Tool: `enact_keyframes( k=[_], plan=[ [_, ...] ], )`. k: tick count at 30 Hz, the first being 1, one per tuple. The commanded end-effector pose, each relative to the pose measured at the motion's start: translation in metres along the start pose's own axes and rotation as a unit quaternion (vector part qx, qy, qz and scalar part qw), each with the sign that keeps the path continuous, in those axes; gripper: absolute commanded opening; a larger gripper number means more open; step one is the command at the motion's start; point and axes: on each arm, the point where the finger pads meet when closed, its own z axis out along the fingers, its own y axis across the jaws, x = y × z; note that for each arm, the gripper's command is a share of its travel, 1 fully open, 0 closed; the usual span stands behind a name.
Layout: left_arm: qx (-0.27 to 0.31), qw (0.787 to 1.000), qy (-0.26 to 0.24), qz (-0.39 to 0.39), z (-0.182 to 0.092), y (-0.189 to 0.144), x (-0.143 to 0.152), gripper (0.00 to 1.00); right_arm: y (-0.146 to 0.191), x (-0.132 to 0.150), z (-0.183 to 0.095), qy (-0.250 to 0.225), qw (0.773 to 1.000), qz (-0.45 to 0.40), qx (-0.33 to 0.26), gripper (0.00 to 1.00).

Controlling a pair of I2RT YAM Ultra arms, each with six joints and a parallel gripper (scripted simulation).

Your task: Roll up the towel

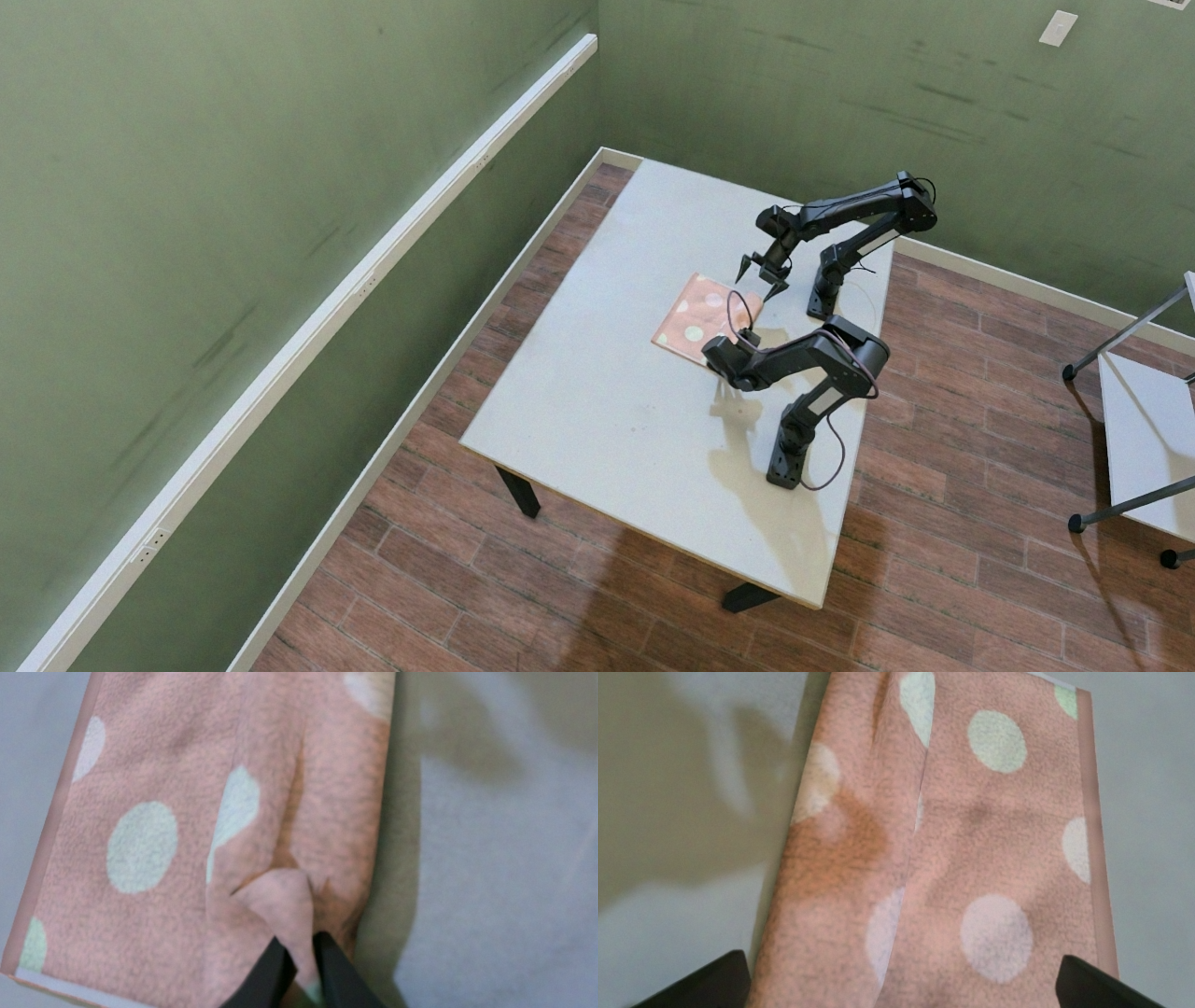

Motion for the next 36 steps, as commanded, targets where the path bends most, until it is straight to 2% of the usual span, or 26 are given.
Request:
enact_keyframes(
  k=[1,11,18,24,26,36],
  plan=[
    [0.012,1.000,0.000,-0.007,0.003,-0.009,0.001,0.11,0.004,0.000,0.000,-0.003,1.000,0.001,0.001,0.98],
    [0.038,0.999,0.004,-0.027,0.002,-0.009,0.001,0.11,0.006,0.001,0.001,-0.001,1.000,0.006,0.005,0.98],
    [0.096,0.993,0.012,-0.072,0.001,-0.008,0.000,0.11,0.009,0.003,0.002,0.005,1.000,0.017,0.015,0.98],
    [0.161,0.979,0.022,-0.122,0.000,-0.008,-0.001,0.11,0.011,0.005,0.004,0.011,0.999,0.029,0.025,0.98],
    [0.161,0.979,0.022,-0.122,0.000,-0.008,-0.001,0.11,0.011,0.005,0.004,0.011,0.999,0.029,0.025,0.98],
    [0.278,0.936,0.039,-0.212,-0.003,-0.006,-0.003,0.11,0.015,0.008,0.006,0.017,0.998,0.043,0.036,0.98]
  ],
)
